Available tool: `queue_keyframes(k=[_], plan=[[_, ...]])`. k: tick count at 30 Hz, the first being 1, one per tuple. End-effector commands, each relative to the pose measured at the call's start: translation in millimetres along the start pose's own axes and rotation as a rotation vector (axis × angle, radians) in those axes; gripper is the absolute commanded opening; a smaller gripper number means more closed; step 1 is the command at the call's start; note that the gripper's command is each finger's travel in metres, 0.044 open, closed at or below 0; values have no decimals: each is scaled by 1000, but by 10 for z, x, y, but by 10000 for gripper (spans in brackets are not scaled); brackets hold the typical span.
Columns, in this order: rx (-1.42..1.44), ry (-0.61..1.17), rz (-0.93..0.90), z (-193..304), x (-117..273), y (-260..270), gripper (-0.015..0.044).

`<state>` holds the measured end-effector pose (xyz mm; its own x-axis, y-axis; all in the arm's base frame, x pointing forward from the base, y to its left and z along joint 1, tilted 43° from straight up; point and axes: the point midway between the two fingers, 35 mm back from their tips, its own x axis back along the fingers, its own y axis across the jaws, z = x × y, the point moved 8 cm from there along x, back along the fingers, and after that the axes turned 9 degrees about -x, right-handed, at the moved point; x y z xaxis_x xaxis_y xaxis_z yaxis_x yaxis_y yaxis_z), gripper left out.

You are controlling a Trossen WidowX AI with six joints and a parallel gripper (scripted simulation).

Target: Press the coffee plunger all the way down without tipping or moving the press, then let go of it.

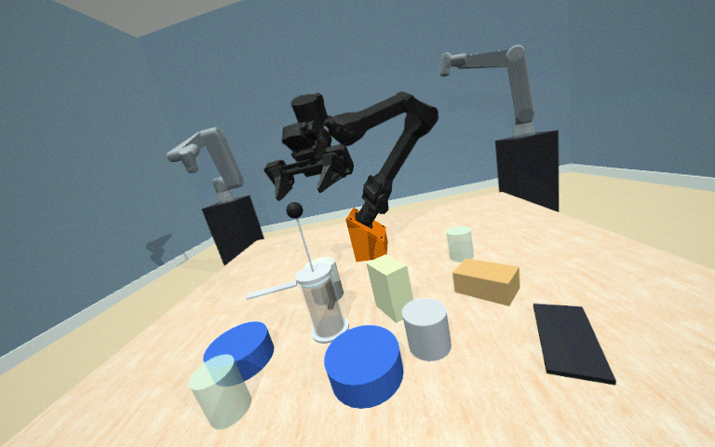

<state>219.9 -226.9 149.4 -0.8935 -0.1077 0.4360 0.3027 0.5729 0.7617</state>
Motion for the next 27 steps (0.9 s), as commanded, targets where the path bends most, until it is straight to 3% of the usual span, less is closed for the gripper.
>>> queue_keyframes(k=[1,27], plan=[[5,-12,1,31,-18,8,440],[7,-14,-2,30,-406,13,440]])
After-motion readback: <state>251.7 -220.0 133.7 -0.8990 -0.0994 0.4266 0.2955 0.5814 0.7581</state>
